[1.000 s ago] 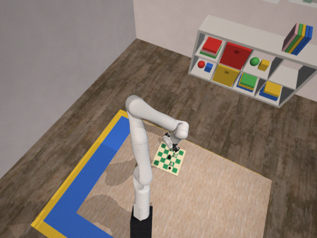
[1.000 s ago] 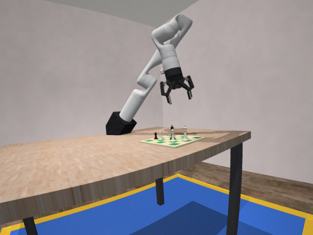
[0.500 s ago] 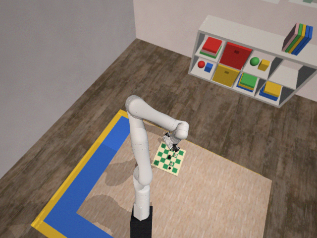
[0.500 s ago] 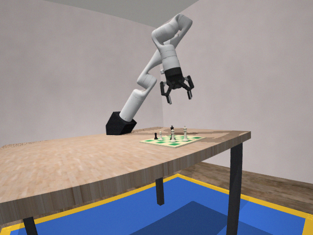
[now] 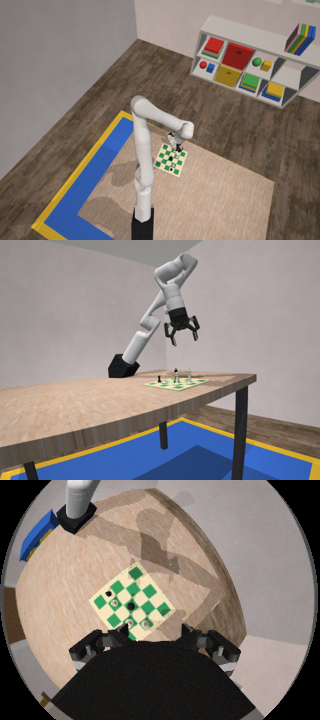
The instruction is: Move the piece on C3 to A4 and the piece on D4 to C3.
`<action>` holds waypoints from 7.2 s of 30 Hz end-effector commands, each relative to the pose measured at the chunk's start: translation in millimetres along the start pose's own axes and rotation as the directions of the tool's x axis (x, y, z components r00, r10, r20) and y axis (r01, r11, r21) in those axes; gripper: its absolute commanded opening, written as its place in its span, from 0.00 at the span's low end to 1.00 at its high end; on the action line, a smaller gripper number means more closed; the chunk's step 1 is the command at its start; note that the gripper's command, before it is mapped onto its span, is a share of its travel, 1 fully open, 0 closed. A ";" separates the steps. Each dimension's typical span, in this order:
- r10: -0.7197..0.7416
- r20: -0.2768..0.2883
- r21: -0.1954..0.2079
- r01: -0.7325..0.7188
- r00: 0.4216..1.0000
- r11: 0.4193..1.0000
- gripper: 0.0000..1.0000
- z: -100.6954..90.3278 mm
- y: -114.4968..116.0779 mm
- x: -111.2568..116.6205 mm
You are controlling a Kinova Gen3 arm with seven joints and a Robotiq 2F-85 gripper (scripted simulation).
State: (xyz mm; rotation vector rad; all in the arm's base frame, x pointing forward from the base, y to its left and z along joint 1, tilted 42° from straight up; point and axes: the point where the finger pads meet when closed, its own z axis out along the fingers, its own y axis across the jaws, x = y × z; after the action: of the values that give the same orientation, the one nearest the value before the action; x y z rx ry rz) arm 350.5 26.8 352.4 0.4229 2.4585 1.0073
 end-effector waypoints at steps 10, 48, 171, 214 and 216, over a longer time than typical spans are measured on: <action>0.170 -0.098 -0.038 -0.175 0.980 0.984 1.00 9.5 -24.1 -60.8; 0.632 -0.607 0.079 -0.755 0.482 0.651 1.00 64.5 -254.6 -138.7; 0.722 -0.183 0.147 -0.708 0.667 0.691 1.00 -1.1 -85.1 -94.6; 0.606 0.184 0.120 -0.629 0.774 0.768 1.00 -6.8 -44.1 30.9; 0.606 0.184 0.120 -0.629 0.774 0.768 1.00 -6.8 -44.1 30.9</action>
State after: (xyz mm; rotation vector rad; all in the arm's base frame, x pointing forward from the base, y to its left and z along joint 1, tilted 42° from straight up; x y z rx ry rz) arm 315.8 6.2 315.8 1.3933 2.3227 0.9482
